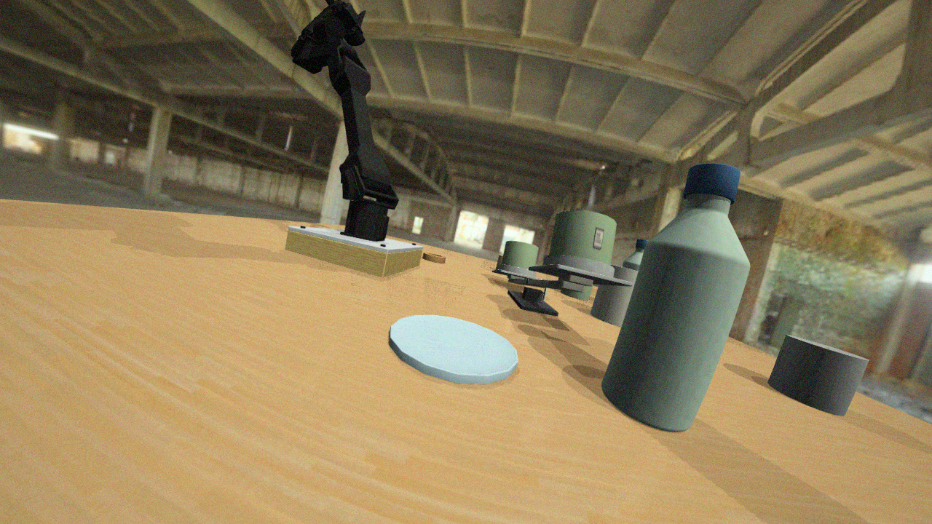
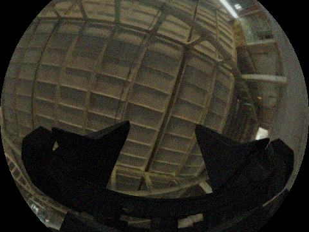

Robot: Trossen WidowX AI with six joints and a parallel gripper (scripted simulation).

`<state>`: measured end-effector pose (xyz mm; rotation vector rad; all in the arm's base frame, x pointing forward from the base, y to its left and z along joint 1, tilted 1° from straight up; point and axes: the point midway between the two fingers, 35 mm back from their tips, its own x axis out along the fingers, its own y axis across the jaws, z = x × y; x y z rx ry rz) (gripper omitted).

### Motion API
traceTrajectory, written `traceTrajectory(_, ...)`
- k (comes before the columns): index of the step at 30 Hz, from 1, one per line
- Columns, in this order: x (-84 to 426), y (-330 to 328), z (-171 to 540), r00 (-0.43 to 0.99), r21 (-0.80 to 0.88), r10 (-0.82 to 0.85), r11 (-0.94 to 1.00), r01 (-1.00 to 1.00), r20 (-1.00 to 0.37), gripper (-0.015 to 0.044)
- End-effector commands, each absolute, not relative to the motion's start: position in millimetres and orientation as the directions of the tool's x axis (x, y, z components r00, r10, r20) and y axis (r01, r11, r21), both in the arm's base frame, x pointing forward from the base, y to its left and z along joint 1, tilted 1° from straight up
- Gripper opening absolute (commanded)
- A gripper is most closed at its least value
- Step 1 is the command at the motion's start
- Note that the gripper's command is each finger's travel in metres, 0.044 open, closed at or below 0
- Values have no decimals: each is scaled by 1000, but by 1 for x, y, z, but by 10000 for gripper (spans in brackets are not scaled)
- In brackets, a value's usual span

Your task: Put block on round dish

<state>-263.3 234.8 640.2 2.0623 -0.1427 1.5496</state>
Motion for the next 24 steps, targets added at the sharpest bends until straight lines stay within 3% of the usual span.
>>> traceTrajectory(1, -262, 235, 641, 331, 361, 235, -841, -402, 914, 426)
traceTrajectory(14, -210, 283, 660, 245, 339, 235, -703, -625, 941, 440)
traceTrajectory(24, -151, 333, 668, 160, 288, 297, -460, -840, 941, 440)
